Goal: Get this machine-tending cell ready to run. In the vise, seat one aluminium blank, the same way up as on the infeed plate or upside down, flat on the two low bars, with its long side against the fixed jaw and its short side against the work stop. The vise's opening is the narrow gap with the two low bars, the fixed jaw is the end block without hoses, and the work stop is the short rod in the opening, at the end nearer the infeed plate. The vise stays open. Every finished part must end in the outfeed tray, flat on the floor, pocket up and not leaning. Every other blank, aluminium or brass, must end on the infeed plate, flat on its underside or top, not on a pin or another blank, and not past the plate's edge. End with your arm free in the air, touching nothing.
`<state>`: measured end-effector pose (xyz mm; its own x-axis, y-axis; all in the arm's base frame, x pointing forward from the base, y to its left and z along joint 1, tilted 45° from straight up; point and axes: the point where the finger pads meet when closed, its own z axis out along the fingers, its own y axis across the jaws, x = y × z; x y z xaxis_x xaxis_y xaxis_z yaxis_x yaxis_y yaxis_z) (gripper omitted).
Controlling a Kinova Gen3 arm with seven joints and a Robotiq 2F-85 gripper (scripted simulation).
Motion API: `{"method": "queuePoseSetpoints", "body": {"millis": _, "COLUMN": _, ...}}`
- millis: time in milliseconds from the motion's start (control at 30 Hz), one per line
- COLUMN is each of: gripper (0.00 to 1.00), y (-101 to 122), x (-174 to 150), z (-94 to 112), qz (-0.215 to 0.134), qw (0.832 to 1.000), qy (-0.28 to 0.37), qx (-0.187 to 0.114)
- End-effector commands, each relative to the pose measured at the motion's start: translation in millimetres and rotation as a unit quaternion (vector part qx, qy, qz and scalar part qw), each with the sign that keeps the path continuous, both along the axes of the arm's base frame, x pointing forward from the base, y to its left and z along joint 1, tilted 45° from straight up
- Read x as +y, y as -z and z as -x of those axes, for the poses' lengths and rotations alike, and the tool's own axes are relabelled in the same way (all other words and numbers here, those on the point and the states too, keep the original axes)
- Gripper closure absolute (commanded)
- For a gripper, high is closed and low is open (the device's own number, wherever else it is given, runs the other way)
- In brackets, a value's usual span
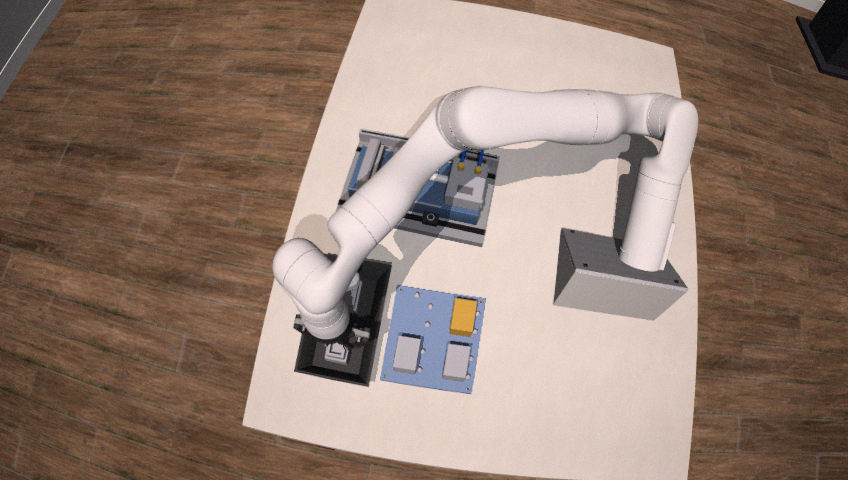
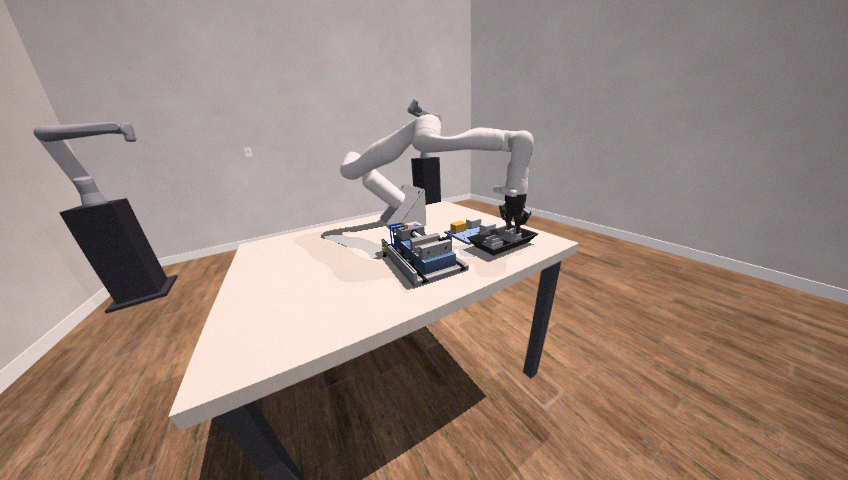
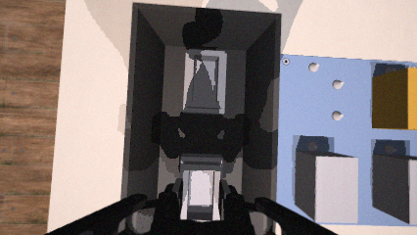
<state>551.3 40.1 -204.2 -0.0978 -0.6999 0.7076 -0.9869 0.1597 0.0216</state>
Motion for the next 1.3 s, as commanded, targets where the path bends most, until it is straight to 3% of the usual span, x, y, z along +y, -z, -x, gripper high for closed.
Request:
{"method": "queuePoseSetpoints", "body": {"millis": 0, "gripper": 1.0, "y": 0.4, "x": -2.8, "z": -5.0, "qz": 0.0, "qw": 1.0, "qy": -0.007, "qx": -0.002}}
{"method": "queuePoseSetpoints", "body": {"millis": 1000, "gripper": 1.0, "y": 0.4, "x": -2.8, "z": -5.0, "qz": 0.0, "qw": 1.0, "qy": -0.007, "qx": -0.002}}
{"method": "queuePoseSetpoints", "body": {"millis": 1033, "gripper": 0.33, "y": 0.4, "x": -2.8, "z": -5.0, "qz": 0.0, "qw": 1.0, "qy": -0.007, "qx": -0.002}}
{"method": "queuePoseSetpoints", "body": {"millis": 1267, "gripper": 0.33, "y": 0.4, "x": -2.8, "z": -5.0, "qz": 0.0, "qw": 1.0, "qy": -0.007, "qx": -0.002}}
